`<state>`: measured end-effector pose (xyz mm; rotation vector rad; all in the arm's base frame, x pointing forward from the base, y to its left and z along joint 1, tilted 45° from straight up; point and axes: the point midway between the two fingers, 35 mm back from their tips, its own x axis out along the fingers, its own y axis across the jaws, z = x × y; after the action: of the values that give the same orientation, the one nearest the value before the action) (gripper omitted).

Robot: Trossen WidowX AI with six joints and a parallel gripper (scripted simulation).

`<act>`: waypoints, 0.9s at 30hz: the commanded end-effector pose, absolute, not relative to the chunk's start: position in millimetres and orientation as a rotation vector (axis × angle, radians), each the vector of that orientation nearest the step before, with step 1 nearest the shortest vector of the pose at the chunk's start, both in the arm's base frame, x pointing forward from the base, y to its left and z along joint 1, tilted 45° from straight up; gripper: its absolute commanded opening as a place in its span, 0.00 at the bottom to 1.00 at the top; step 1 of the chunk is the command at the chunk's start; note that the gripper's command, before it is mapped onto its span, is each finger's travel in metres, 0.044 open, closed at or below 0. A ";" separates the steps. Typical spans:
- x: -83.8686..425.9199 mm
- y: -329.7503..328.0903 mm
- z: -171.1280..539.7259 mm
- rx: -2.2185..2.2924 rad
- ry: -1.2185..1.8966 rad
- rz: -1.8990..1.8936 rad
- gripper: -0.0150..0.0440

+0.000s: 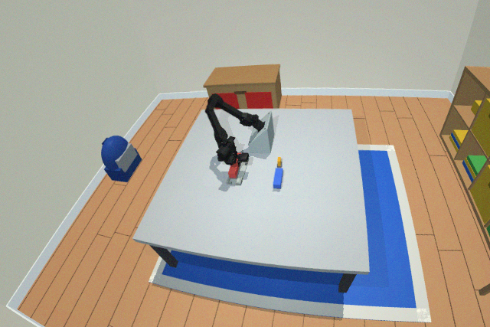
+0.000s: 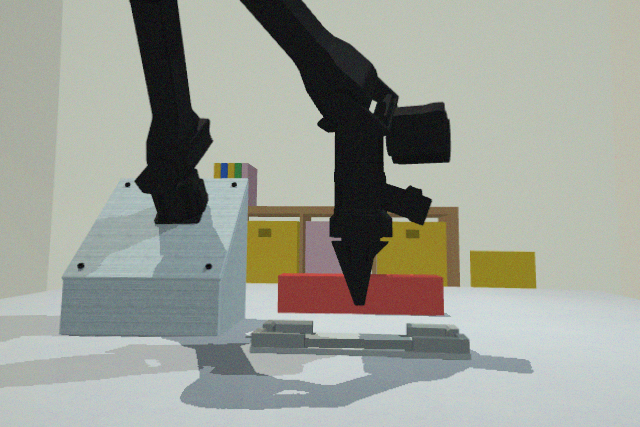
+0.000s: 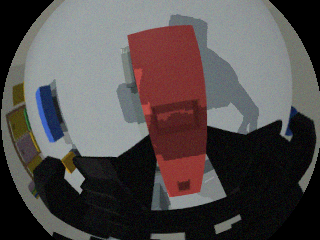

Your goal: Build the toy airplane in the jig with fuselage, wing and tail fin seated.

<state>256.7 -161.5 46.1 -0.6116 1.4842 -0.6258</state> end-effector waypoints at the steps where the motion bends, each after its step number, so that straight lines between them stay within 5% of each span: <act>1: 255.2 -165.6 39.6 -0.615 1.490 -0.615 0.58; 18: 254.8 -174.5 34.3 -0.613 1.487 -0.628 0.53; 23: 254.8 -174.5 34.3 -0.613 1.487 -0.628 0.31; 27: 254.8 -174.5 34.3 -0.613 1.487 -0.628 0.48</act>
<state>254.6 -174.5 33.9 -0.6140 1.4875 -0.6264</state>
